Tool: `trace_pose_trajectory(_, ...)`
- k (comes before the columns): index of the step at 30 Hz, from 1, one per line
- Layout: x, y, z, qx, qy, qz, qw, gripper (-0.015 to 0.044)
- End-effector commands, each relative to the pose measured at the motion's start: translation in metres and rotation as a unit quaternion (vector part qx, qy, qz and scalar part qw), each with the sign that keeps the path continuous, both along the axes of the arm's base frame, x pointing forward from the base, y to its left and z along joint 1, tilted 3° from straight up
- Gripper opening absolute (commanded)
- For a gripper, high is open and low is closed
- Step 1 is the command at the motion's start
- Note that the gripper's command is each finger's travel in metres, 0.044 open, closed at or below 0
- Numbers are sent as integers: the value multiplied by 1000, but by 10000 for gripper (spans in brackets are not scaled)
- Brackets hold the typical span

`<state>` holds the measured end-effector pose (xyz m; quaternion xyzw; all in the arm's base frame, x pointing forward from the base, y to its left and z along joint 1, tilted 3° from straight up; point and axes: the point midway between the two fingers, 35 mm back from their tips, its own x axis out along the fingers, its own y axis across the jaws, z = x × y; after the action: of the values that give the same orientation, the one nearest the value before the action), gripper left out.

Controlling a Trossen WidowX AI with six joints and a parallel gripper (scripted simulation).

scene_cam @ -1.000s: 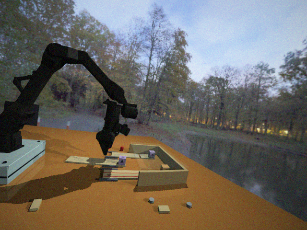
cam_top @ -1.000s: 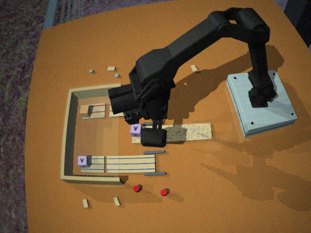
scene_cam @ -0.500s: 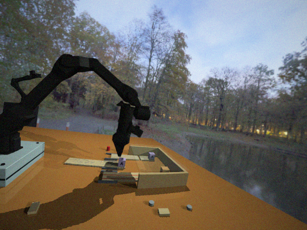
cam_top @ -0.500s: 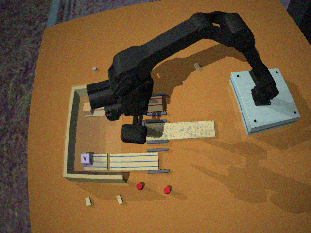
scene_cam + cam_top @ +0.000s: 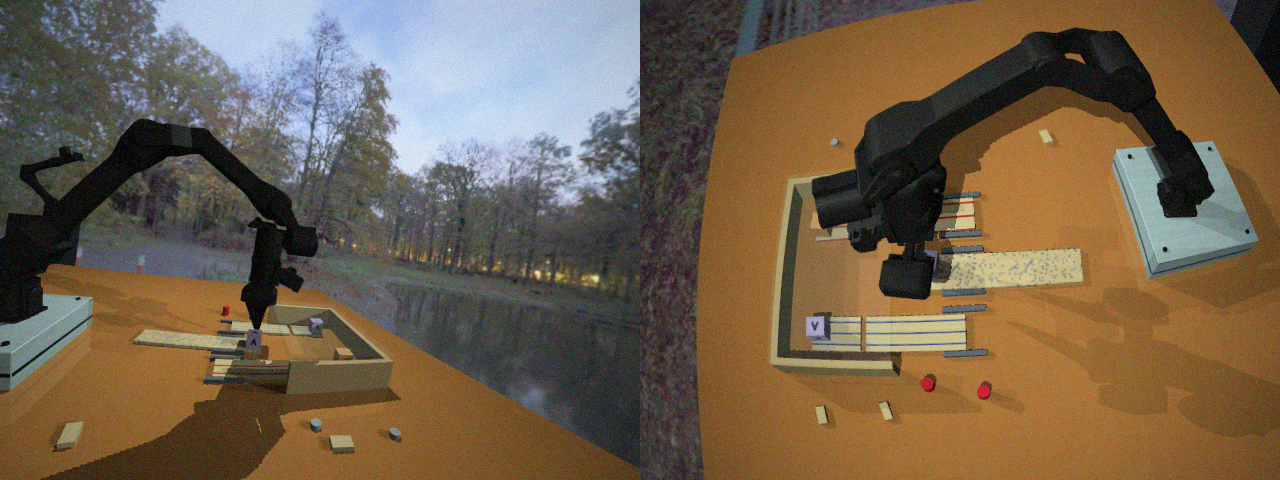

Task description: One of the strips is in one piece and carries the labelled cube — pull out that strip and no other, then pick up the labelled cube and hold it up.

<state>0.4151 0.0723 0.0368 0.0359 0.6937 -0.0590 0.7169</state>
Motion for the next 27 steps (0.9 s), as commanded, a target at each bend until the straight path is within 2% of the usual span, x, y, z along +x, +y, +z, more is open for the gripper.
trace_pose_trajectory(1, -2, -1, -10, -3, 6, 2, 1000, 250)
trace_pose_trajectory(27, -3, -3, -43, -3, 6, 2, 1000, 250)
